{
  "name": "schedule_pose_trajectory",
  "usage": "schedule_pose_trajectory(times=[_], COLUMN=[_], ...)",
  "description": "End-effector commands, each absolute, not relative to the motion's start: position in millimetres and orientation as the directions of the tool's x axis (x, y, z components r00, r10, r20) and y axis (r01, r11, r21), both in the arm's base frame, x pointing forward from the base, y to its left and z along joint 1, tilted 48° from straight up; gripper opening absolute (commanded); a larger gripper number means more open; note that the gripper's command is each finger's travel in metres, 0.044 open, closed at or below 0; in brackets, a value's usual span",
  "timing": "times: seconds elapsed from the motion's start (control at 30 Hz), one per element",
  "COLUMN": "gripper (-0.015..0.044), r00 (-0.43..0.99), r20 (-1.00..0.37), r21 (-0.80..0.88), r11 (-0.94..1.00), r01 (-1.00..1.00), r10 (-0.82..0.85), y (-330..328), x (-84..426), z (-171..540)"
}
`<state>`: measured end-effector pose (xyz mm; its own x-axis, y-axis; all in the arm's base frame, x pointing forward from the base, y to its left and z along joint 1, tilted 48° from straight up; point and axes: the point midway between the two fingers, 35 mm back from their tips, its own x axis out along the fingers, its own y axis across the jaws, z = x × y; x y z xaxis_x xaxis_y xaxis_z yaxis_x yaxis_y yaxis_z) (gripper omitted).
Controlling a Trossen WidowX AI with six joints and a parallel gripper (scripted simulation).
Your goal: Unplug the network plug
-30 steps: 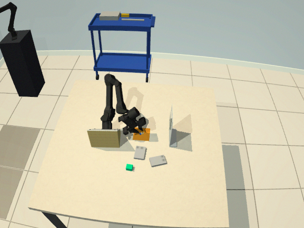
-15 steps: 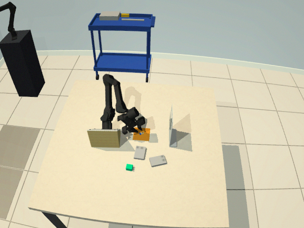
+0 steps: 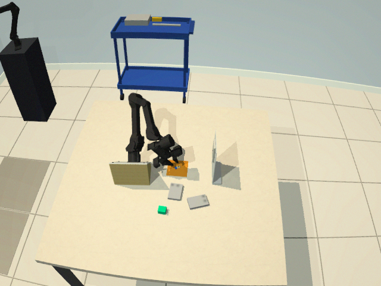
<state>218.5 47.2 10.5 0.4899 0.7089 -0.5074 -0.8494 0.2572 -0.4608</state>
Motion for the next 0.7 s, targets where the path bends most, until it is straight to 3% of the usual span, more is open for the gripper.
schedule_pose_trajectory(times=[0.0, 0.67], gripper=[0.0156, 0.0156], r00=[0.495, 0.492], r20=[-0.504, -0.511], r21=[-0.471, -0.468], r11=[0.255, 0.251], r01=[-0.845, -0.847], r10=[0.708, 0.705], y=[43.1, 29.1], x=[222.2, 223.9], z=[14.1, 23.1])
